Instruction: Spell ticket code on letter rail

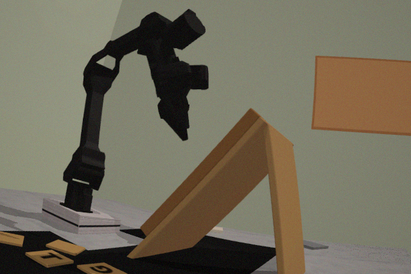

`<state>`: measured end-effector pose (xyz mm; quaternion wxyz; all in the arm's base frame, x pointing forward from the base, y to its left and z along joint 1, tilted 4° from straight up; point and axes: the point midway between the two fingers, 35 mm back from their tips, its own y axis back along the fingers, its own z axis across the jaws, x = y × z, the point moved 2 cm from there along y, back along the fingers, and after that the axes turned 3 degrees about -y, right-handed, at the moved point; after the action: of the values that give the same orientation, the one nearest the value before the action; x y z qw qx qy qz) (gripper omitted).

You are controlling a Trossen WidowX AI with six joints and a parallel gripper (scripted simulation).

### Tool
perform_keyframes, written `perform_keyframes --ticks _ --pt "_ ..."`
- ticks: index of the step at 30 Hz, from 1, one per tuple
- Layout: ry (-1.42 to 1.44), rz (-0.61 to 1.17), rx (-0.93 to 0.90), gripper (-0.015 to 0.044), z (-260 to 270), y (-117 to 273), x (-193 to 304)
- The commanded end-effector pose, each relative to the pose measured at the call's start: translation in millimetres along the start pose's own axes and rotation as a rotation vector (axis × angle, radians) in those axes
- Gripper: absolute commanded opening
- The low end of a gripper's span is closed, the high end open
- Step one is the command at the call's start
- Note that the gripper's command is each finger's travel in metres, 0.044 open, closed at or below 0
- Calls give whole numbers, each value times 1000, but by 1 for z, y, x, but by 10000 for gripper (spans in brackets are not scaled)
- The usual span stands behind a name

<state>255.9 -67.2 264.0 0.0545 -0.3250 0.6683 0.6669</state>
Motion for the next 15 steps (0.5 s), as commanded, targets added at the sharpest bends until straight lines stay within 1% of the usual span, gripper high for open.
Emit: perform_keyframes --ticks 1,11,15 --pt "-601 141 70 340 -46 -42 35" --pt "-1346 262 221 340 -97 -88 89" --pt "-1650 320 286 340 -107 -113 114"
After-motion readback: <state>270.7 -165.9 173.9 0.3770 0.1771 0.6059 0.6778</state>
